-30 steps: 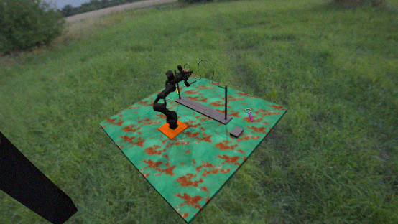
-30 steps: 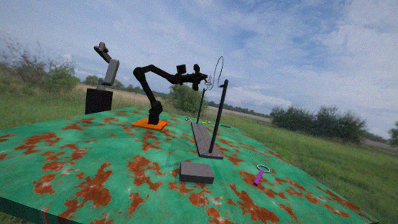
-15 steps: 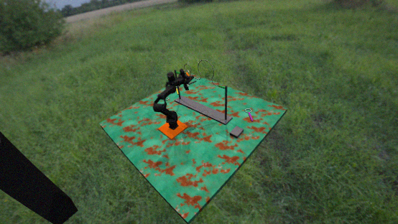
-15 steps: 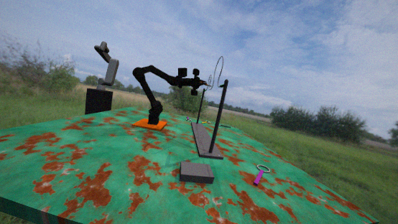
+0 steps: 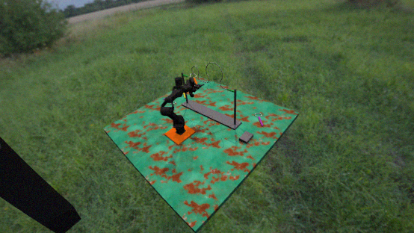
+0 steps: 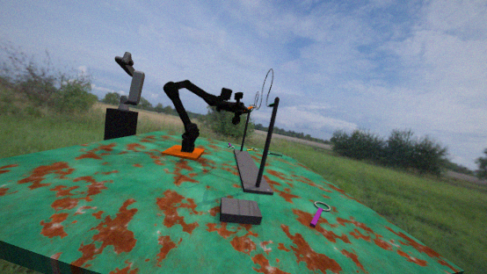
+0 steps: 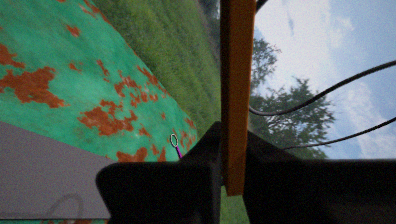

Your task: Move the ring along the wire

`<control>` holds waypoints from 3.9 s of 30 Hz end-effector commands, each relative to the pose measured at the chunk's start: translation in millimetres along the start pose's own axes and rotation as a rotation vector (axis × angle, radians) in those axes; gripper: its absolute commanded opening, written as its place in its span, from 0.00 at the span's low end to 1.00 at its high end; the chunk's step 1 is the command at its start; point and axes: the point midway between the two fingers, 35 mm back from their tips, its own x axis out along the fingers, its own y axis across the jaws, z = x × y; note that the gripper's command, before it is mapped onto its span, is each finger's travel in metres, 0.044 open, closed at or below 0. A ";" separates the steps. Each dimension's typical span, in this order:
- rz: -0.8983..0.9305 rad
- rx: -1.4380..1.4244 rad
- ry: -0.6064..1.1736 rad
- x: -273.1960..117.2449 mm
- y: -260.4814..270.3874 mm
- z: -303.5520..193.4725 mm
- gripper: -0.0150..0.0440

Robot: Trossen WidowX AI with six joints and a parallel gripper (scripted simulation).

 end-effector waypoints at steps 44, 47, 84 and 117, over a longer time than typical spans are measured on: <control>0.475 0.946 0.067 -49.8 135.5 73.9 0.00; 0.490 0.976 0.072 -53.2 138.1 79.4 0.00; 0.530 1.058 0.081 -76.6 153.9 118.4 0.00; 0.530 1.059 0.080 -81.6 175.4 122.1 0.00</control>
